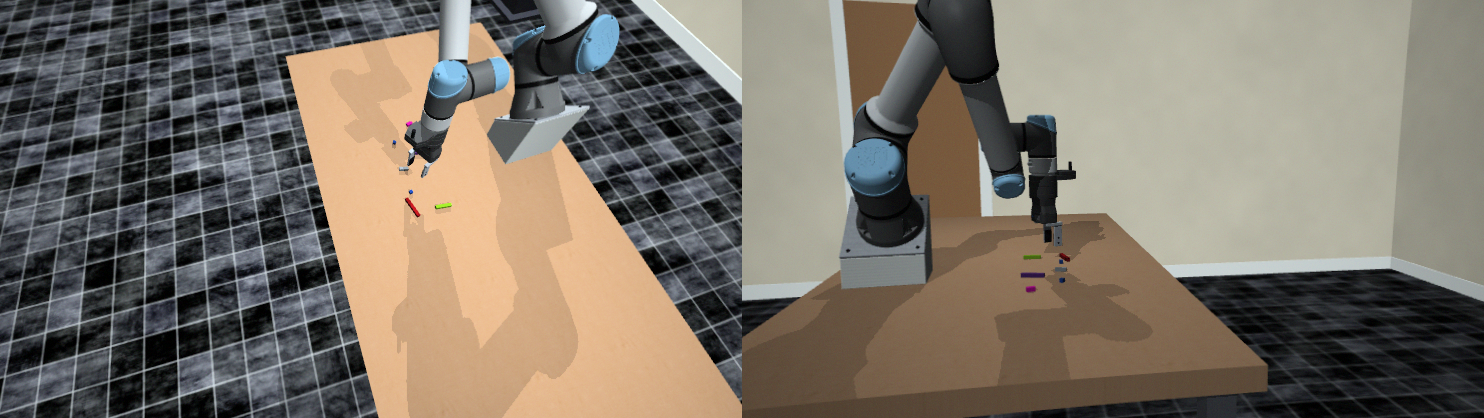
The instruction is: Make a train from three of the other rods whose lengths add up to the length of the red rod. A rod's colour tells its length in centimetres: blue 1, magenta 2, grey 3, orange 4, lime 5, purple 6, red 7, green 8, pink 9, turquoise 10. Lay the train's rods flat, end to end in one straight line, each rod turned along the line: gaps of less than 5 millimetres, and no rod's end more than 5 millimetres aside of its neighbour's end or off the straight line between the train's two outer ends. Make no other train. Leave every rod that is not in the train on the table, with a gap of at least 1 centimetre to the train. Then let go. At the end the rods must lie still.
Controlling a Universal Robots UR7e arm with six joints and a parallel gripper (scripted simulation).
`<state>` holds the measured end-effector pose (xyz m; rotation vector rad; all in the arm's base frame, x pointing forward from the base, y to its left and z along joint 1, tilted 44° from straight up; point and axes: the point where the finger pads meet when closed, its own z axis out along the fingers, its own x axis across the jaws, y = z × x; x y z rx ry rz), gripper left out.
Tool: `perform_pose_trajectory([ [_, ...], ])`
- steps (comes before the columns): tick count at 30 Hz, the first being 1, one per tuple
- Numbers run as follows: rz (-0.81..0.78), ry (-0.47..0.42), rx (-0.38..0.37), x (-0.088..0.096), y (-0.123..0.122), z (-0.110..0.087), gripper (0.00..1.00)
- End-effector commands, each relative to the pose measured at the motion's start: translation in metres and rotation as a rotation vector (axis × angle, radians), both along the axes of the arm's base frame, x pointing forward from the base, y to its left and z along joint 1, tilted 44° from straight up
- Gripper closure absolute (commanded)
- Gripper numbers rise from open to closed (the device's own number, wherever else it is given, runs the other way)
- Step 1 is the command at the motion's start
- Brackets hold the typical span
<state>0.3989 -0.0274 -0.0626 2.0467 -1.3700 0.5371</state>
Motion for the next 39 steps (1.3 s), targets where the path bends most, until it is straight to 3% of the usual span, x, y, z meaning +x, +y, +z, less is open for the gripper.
perform_pose_trajectory([
  [1, -0.125, -0.111, -0.003, 0.001, -0.009, 0.009, 0.00],
  [10, -0.348, -0.320, -0.003, 0.000, -0.025, 0.025, 0.00],
  [12, -0.348, -0.320, -0.003, 0.000, -0.025, 0.025, 0.00],
  [27, -0.744, -0.690, -0.004, -0.009, -0.055, 0.053, 0.00],
  [29, -0.744, -0.690, -0.004, -0.009, -0.055, 0.053, 0.00],
  [39, -1.015, -0.945, -0.007, -0.020, -0.073, 0.070, 0.00],
])
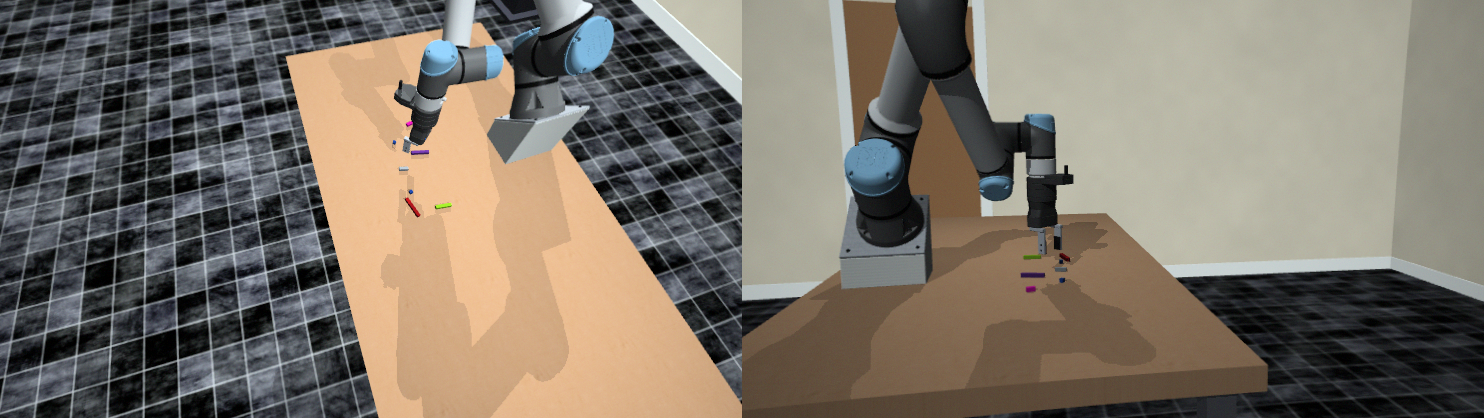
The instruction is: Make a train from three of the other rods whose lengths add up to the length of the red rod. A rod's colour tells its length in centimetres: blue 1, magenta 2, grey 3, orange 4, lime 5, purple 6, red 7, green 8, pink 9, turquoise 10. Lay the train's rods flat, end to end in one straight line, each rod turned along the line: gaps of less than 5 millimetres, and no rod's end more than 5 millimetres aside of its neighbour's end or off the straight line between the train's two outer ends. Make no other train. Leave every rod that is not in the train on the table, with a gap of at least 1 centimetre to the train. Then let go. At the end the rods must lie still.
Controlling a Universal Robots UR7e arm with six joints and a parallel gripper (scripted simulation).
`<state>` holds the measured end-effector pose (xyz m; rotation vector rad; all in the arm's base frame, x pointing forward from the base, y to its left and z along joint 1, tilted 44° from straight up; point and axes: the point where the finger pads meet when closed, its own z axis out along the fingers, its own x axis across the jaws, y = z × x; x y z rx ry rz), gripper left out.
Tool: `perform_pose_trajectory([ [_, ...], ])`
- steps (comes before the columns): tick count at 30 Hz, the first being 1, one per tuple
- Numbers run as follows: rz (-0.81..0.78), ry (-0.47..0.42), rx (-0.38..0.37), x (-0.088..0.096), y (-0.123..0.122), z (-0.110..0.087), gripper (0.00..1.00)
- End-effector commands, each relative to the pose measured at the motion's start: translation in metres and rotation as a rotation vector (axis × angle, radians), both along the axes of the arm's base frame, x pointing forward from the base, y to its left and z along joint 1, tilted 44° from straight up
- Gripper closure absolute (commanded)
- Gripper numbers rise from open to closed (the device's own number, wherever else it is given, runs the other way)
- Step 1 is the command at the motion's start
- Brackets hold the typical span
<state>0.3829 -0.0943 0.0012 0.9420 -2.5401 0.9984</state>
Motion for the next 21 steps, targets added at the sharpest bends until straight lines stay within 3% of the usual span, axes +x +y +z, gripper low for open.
perform_pose_trajectory([
  [1, -0.127, -0.110, -0.004, -0.005, -0.007, 0.008, 0.00],
  [5, -0.225, -0.202, -0.005, -0.010, -0.013, 0.013, 0.00],
  [7, -0.225, -0.202, -0.005, -0.010, -0.013, 0.013, 0.00],
  [21, -0.593, -0.549, -0.010, -0.030, -0.032, 0.032, 0.00],
])
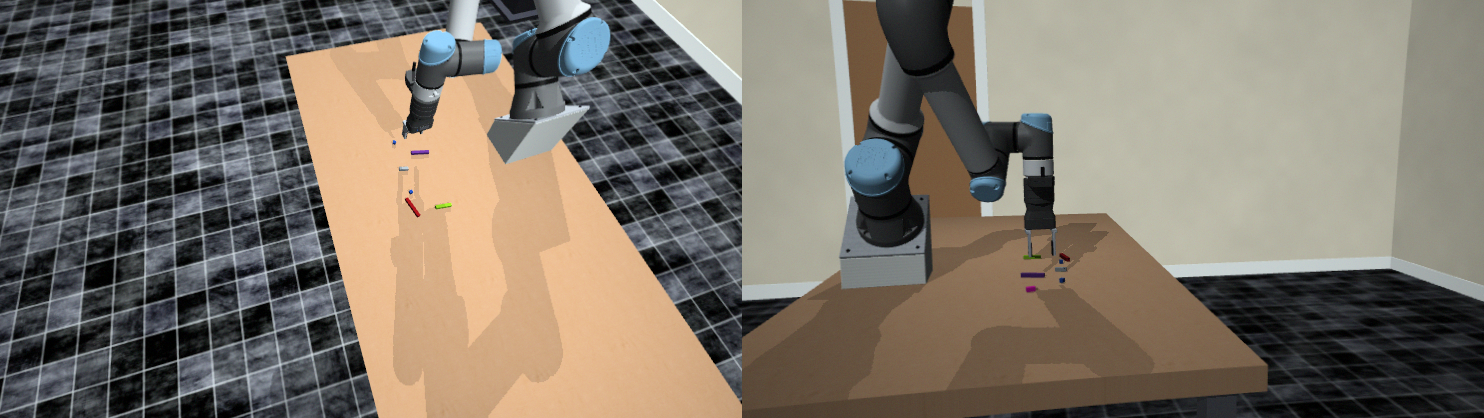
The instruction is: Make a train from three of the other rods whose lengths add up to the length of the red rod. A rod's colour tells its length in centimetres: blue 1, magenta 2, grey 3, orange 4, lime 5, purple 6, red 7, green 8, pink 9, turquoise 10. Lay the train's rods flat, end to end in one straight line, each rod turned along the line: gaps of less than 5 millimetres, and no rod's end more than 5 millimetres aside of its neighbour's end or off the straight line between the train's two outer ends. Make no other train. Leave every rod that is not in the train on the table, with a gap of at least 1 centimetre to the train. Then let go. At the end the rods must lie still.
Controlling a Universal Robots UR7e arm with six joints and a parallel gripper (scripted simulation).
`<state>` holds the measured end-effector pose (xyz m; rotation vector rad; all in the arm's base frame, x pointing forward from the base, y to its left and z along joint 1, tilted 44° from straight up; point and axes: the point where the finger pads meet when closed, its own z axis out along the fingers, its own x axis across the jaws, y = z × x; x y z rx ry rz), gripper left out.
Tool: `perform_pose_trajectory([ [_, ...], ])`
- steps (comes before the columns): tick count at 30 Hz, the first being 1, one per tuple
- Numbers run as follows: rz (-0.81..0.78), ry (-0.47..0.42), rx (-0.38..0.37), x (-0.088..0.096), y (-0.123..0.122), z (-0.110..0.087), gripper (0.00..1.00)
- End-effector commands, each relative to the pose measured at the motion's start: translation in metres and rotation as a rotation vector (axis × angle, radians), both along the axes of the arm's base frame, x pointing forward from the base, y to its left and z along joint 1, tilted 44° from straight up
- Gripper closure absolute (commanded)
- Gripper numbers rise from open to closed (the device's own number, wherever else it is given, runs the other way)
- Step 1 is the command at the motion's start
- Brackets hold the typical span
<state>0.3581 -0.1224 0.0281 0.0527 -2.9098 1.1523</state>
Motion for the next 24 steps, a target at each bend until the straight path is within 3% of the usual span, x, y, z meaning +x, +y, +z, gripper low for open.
perform_pose_trajectory([
  [1, -0.126, -0.110, -0.004, -0.006, -0.005, 0.006, 0.00],
  [3, -0.126, -0.110, -0.004, -0.006, -0.005, 0.006, 0.00],
  [17, -0.445, -0.413, -0.011, -0.025, -0.017, 0.017, 0.00],
  [24, -0.520, -0.485, -0.013, -0.029, -0.020, 0.020, 0.00],
])
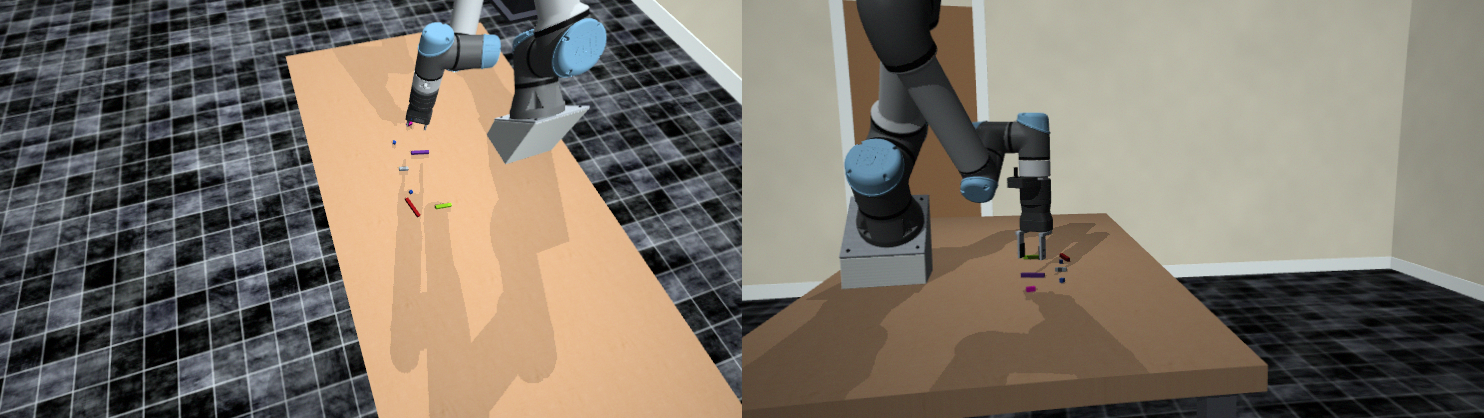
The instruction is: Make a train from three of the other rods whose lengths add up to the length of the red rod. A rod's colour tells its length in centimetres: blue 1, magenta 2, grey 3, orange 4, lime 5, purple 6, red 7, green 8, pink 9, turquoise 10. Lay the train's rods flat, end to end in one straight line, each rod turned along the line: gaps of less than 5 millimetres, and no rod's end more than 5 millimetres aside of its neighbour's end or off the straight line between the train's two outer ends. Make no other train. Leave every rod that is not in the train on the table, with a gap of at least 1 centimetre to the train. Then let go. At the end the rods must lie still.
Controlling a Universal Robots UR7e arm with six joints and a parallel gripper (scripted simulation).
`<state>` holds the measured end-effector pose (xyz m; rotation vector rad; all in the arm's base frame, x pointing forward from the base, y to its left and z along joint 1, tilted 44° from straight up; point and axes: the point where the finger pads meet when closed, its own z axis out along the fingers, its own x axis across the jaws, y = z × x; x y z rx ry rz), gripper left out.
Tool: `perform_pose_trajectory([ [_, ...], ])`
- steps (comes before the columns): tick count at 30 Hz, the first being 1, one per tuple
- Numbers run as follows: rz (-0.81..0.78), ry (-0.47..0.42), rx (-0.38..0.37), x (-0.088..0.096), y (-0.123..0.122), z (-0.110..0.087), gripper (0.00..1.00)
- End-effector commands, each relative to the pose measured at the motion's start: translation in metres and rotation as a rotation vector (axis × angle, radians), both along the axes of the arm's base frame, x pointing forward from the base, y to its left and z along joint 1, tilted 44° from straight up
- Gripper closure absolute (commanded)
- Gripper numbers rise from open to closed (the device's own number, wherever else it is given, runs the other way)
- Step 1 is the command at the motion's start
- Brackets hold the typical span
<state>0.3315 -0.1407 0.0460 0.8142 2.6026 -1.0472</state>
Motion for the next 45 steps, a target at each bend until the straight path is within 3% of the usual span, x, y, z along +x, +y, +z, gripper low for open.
perform_pose_trajectory([
  [1, -0.065, -0.059, -0.003, -0.0032, -0.0017, 0.0021, 0.00],
  [18, -0.167, -0.157, -0.006, -0.0088, -0.0045, 0.0049, 0.00],
  [45, -0.175, -0.164, -0.006, -0.0092, -0.0047, 0.0051, 0.00],
])
